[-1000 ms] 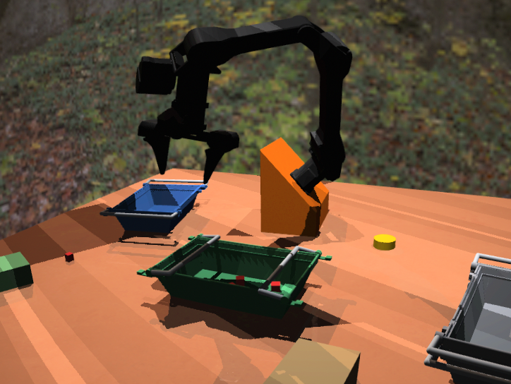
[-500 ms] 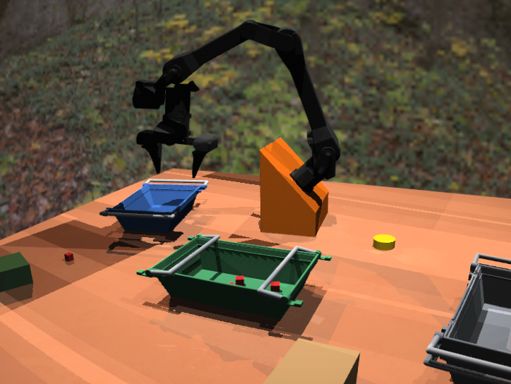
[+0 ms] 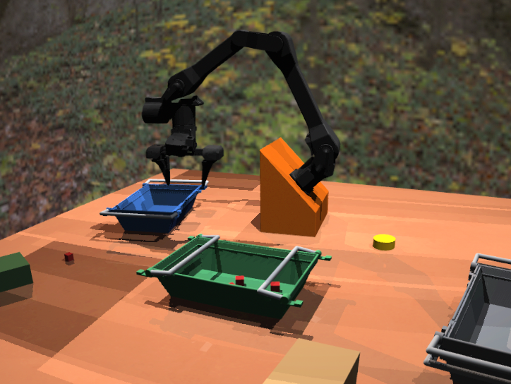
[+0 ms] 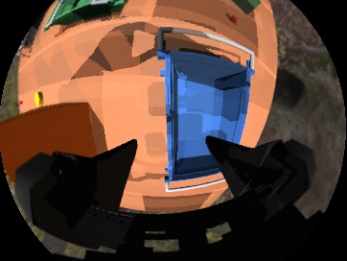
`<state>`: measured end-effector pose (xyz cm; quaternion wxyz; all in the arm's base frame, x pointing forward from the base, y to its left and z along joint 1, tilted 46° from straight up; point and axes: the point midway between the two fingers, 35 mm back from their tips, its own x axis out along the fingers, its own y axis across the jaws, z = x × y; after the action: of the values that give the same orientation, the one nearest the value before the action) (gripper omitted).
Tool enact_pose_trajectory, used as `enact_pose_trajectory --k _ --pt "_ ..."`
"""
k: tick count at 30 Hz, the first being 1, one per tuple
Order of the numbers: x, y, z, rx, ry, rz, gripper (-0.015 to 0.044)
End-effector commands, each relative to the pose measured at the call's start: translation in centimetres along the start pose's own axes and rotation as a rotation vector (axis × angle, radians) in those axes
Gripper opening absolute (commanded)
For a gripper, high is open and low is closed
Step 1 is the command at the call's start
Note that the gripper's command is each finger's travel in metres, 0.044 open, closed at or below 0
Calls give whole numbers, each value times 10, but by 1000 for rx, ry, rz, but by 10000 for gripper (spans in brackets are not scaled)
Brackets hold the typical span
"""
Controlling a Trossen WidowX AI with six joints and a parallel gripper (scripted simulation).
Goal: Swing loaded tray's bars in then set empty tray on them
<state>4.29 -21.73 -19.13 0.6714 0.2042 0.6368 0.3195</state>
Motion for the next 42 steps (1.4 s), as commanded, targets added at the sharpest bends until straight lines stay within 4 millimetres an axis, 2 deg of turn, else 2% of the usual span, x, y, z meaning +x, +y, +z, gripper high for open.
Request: enact_pose_trajectory --k 1,11,17,31,42 --pt "21 1 -2 -5 3 12 440" --pt "78 5 -2 -5 3 12 440" --pt "79 5 -2 -5 3 12 440" --pt "79 5 -2 -5 3 12 235" --pt "79 5 -2 -5 3 12 161"
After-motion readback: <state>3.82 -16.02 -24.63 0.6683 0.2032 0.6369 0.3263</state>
